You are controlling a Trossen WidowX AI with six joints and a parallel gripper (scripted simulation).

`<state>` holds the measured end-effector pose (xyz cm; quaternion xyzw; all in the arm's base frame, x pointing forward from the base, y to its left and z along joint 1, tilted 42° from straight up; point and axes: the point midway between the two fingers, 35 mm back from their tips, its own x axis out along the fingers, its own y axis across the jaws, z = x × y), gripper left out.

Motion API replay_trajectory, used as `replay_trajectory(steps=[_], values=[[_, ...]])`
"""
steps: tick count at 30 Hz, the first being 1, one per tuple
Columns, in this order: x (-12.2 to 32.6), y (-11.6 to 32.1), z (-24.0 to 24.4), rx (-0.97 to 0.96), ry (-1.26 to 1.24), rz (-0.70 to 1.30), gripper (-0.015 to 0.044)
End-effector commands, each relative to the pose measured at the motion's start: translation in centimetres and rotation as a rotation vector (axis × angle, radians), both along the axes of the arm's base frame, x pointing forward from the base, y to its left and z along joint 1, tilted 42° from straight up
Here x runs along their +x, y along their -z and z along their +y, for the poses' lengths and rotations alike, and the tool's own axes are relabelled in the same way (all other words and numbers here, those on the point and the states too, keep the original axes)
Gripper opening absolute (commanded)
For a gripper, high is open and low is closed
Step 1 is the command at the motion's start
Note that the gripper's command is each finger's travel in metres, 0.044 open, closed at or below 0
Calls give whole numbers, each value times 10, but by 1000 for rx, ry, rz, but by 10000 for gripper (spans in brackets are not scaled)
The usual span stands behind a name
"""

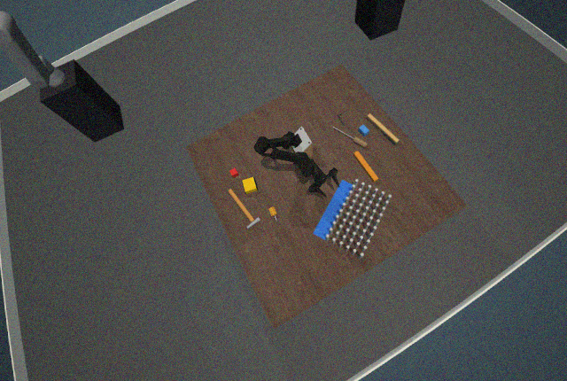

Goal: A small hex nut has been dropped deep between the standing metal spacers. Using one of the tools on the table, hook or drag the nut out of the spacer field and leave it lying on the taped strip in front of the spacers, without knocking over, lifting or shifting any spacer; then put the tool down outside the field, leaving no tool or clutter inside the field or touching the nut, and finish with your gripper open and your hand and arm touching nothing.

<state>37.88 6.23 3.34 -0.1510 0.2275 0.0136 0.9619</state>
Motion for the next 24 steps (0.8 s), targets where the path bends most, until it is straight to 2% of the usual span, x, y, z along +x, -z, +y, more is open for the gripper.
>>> replay_trajectory(steps=[1,4,12,21,24], values=[[0,0,0,-4,1,-2,440],[0,17,20,-113,-106,74,440],[-39,106,122,-682,-772,396,440],[-140,189,193,-1272,-1702,593,440],[-188,213,204,-1459,-2108,624,440]])
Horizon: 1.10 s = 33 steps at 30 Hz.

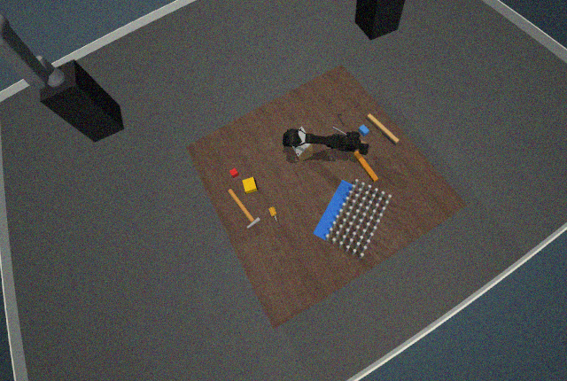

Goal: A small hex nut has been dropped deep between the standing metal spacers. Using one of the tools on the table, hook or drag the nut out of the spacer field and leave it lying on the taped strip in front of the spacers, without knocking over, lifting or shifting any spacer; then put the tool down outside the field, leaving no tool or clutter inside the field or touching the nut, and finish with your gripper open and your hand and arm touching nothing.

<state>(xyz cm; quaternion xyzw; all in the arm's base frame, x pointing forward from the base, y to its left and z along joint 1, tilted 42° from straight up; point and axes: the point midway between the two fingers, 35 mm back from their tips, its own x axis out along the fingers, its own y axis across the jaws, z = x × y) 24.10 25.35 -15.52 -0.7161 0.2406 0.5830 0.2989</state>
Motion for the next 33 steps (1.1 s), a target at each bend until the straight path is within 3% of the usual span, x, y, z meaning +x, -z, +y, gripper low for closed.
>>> replay_trajectory(steps=[1,8,28,33], values=[[-66,31,14,-227,-518,206,440],[-149,56,4,-486,-1182,533,440],[-154,61,10,-492,-1203,544,440],[-154,61,10,-492,-1203,544,309]])
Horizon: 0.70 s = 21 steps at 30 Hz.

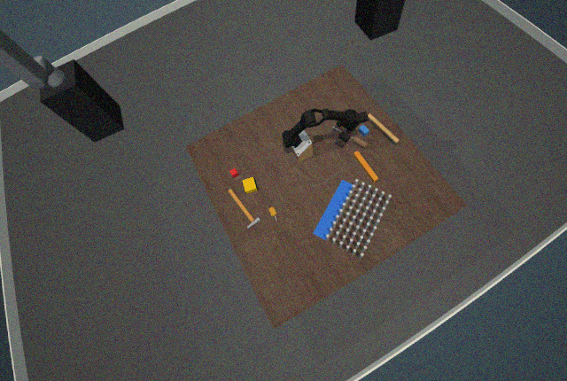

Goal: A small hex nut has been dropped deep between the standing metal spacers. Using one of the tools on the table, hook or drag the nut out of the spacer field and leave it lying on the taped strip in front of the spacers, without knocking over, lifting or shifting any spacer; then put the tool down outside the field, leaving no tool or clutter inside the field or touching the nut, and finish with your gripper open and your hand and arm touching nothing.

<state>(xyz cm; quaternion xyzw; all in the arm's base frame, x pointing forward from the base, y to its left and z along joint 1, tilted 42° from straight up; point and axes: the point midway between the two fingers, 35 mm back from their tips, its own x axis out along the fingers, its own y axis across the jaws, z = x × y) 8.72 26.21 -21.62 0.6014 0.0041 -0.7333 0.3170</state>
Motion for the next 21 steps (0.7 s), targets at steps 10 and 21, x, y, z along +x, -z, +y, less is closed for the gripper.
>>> replay_trajectory(steps=[10,21], values=[[0,1,0,2,-2,4,280],[2,15,-10,2,-2,3,280]])
